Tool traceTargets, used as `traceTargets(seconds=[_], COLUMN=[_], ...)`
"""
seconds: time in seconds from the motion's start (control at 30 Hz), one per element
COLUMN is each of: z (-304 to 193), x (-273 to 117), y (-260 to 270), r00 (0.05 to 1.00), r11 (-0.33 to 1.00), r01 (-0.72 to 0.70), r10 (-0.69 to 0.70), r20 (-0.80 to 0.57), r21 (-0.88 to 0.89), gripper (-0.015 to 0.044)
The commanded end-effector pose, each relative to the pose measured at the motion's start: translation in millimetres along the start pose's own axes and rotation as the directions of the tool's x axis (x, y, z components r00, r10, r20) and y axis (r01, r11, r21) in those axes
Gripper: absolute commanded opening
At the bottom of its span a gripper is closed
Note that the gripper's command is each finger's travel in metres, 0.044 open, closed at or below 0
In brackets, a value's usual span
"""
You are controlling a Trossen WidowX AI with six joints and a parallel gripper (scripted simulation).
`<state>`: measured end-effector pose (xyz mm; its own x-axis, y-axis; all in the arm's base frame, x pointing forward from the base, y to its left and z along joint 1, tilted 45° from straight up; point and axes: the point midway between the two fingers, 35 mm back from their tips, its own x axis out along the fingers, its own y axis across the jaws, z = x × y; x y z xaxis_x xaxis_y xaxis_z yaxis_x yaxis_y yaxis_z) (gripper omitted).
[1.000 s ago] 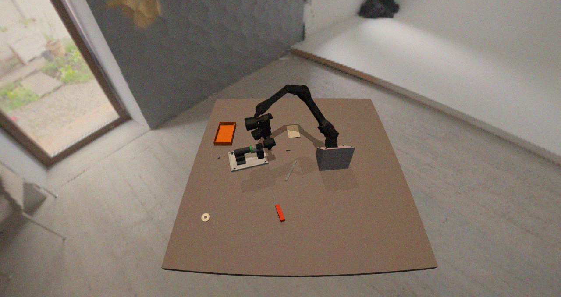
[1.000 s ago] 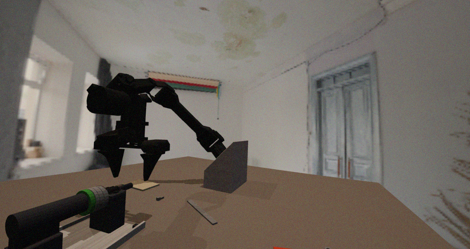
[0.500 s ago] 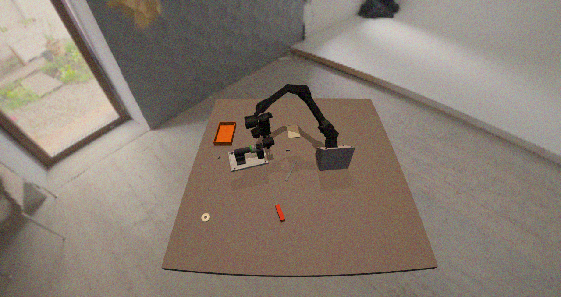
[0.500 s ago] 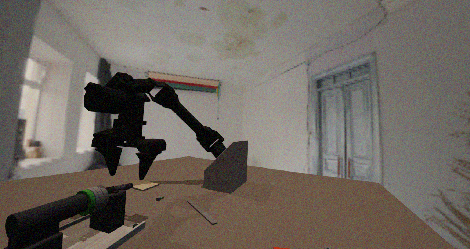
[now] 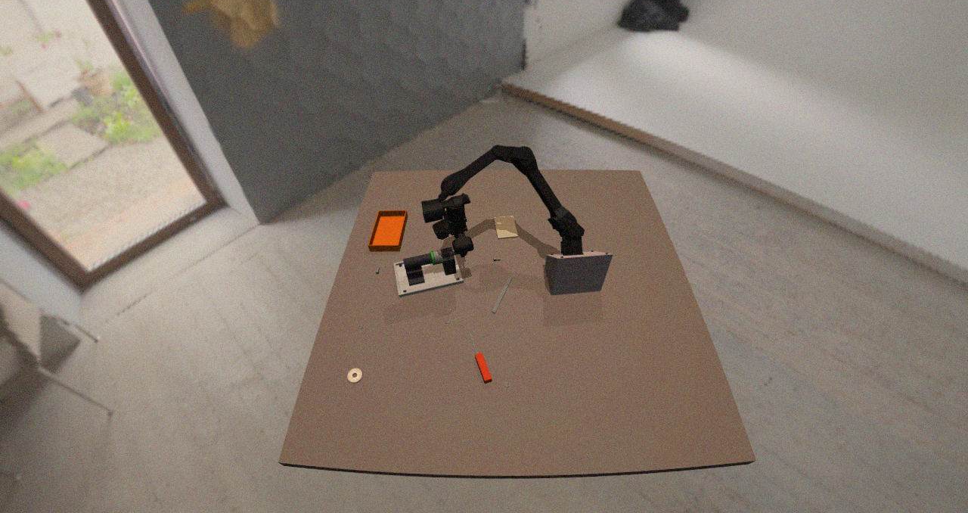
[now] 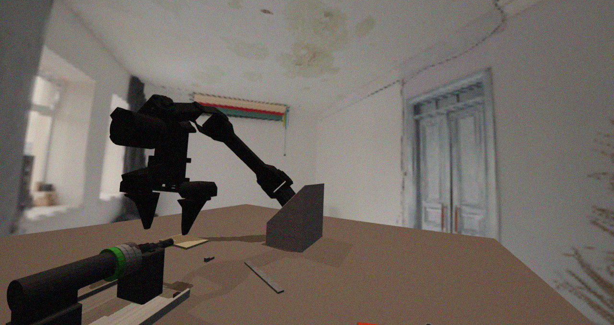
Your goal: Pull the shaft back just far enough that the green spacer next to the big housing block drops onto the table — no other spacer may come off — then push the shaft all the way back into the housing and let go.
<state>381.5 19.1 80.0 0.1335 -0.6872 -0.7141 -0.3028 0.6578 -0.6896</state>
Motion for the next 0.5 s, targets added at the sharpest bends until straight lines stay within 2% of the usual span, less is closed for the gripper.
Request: traceTargets(seconds=[0.0,0.13,0.23,0.33,0.47], z=[1,1,2,2,0], x=[-1,-1,4,8,12], y=[-1,-1,2,5,6], r00=[1.000,1.000,0.996,0.982,0.948], r11=[1.000,1.000,0.941,0.729,0.284], r01=[0.004,0.001,-0.059,-0.170,-0.319], r10=[-0.004,-0.001,0.034,0.067,0.091], r20=[0.006,0.011,0.081,0.178,0.306], r21=[0.006,0.029,0.335,0.664,0.904], gripper=[0.0440,0.0440,0.0440,0.0440,0.0440])
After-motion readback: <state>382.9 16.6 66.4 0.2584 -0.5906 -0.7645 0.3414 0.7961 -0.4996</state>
